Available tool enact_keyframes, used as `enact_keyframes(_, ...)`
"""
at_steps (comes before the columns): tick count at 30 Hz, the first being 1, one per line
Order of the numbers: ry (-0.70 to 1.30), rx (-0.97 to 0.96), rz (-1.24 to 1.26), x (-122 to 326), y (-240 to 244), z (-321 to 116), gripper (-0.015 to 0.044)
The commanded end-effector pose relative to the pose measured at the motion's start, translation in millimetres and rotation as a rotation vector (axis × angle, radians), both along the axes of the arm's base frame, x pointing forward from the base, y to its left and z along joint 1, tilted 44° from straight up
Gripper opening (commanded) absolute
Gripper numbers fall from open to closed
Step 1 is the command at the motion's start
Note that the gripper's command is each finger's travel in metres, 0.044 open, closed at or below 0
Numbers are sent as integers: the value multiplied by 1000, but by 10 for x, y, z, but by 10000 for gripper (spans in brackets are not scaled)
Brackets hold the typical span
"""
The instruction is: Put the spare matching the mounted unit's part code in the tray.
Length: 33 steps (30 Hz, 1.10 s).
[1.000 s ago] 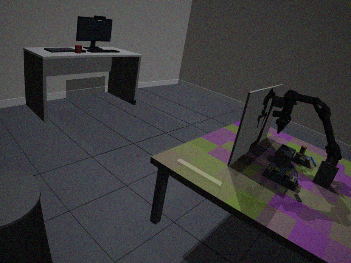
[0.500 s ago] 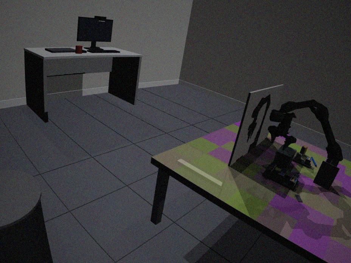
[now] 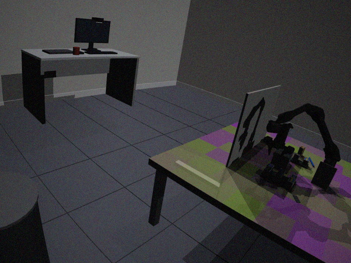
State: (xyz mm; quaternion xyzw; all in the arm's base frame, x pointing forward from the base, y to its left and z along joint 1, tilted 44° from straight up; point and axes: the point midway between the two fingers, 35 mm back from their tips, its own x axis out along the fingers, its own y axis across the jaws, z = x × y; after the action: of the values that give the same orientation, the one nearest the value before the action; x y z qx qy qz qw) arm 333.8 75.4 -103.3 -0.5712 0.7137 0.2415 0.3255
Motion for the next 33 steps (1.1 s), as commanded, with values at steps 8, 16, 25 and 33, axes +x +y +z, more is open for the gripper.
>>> enact_keyframes(8, 5, -5, 10, -23, -63, -78, 300)
enact_keyframes(16, 5, -4, 10, -27, -138, -165, 300)
enact_keyframes(25, 5, -4, 10, -36, -235, -280, 300)
enact_keyframes(33, 4, -5, 10, -48, -323, -380, 300)
